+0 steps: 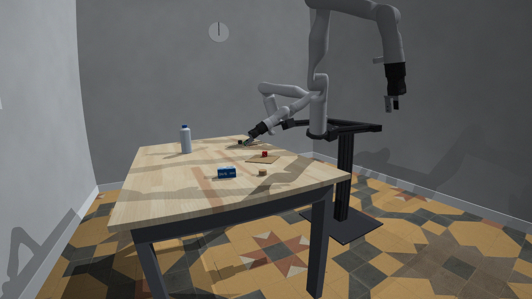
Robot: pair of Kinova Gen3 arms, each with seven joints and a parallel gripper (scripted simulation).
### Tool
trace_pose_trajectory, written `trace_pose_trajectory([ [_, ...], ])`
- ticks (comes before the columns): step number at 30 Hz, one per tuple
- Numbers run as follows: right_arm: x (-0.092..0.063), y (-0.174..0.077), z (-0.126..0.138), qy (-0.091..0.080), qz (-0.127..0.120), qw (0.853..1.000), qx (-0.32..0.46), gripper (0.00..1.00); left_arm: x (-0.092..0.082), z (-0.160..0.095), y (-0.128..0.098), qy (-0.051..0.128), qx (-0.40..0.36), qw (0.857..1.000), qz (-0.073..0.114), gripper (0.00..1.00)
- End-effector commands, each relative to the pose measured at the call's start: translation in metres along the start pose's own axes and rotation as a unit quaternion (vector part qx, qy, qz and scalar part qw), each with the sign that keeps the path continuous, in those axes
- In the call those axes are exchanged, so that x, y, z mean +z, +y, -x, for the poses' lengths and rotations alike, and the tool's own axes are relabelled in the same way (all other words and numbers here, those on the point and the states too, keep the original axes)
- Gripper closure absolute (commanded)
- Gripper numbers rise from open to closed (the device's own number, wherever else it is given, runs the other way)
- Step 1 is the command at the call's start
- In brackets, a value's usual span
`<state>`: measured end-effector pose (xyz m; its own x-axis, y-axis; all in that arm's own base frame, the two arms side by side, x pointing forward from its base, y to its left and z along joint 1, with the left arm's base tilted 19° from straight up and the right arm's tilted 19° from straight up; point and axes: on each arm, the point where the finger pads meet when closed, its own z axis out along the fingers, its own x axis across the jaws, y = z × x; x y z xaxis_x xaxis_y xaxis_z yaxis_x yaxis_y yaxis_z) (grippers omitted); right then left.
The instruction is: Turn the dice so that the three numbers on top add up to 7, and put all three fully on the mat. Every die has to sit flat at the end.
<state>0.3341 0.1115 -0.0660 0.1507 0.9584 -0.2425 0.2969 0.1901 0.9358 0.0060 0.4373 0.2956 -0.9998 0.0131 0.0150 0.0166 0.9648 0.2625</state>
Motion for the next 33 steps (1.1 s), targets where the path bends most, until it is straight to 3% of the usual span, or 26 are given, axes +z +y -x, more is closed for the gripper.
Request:
trace_pose_trajectory([
  [1,0.0005,-0.0008,-0.0001,0.0,0.0,1.0,0.0,0.51,-0.0007,-0.0003,0.0004,0.0,0.0,1.0,0.001,0.0],
  [33,0.0034,-0.0063,-0.0001,0.0,0.0,1.0,0.0,0.51,-0.0007,-0.0003,0.0004,0.0,0.0,1.0,0.001,0.0],
])
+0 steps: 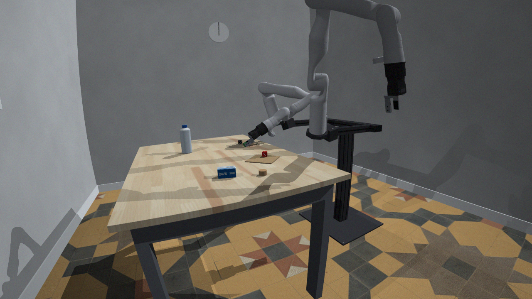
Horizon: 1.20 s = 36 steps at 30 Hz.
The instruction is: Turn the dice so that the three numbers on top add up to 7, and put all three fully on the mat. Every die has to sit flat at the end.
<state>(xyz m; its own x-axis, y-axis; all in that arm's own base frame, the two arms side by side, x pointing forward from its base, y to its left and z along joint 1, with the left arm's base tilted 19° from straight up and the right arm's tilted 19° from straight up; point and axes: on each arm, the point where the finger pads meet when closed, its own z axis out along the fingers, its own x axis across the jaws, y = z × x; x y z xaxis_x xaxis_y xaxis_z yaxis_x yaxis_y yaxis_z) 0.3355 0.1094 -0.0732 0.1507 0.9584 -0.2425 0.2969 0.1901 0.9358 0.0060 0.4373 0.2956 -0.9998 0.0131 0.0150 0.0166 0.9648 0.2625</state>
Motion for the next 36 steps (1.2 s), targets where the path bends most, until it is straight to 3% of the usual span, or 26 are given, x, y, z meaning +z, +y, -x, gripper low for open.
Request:
trace_pose_trajectory([
  [1,-0.0002,0.0004,-0.0001,0.0,0.0,1.0,0.0,0.51,-0.0007,-0.0003,0.0004,0.0,0.0,1.0,0.001,0.0],
  [5,-0.0002,0.0004,-0.0001,0.0,0.0,1.0,0.0,0.45,-0.0007,-0.0003,0.0004,0.0,0.0,1.0,0.001,0.0],
  [6,-0.0002,0.0004,-0.0001,0.0,0.0,1.0,0.0,0.39,-0.0007,-0.0003,0.0004,0.0,0.0,1.0,0.001,0.0],
  [8,-0.0002,0.0004,-0.0001,0.0,0.0,1.0,0.0,0.39,-0.0007,-0.0003,0.0004,0.0,0.0,1.0,0.001,0.0],
  [9,-0.0002,0.0004,-0.0001,0.0,0.0,1.0,0.0,0.33,-0.0007,-0.0003,0.0004,0.0,0.0,1.0,0.001,0.0],
  [13,-0.0002,0.0004,-0.0001,0.0,0.0,1.0,0.0,0.33,-0.0007,-0.0003,0.0004,0.0,0.0,1.0,0.001,0.0],
  [17,-0.0002,0.0004,-0.0001,0.0,0.0,1.0,0.0,0.21,-0.0007,-0.0003,0.0004,0.0,0.0,1.0,0.001,0.0],
  [36,-0.0002,0.0004,-0.0001,0.0,0.0,1.0,0.0,0.21,-0.0007,-0.0003,0.0004,0.0,0.0,1.0,0.001,0.0],
])
